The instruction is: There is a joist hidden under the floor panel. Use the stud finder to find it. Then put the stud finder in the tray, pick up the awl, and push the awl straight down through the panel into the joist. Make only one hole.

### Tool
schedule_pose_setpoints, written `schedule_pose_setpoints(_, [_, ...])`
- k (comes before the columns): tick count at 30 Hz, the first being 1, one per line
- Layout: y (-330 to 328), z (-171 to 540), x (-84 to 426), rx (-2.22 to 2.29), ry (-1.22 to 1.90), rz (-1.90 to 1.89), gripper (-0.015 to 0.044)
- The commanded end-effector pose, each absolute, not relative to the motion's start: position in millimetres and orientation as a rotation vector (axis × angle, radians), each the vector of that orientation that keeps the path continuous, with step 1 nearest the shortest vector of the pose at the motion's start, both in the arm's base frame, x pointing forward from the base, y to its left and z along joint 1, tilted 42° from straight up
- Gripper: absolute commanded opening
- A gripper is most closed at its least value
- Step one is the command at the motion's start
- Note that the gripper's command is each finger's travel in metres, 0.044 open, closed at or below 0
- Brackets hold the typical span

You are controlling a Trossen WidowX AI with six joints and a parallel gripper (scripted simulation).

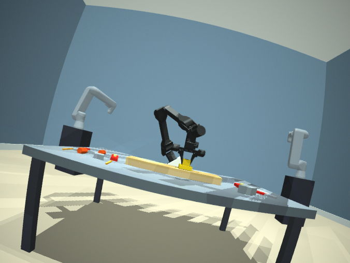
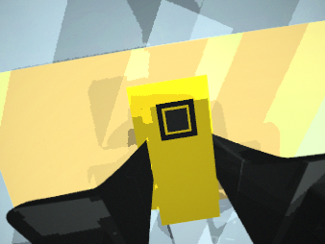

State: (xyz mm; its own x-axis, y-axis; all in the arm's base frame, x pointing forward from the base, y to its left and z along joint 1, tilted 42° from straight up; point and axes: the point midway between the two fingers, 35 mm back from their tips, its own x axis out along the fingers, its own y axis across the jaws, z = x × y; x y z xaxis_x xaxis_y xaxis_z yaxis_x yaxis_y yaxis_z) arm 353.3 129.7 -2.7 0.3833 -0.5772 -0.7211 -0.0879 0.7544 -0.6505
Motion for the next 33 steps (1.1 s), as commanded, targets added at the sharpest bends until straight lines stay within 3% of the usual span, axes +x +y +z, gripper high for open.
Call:
schedule_pose_setpoints(1, [120, 5, 354, -0.681, 1.152, -0.350, 0.0000])
schedule_pose_setpoints(33, [72, 46, 360, -0.683, 1.151, -0.352, 0.0000])
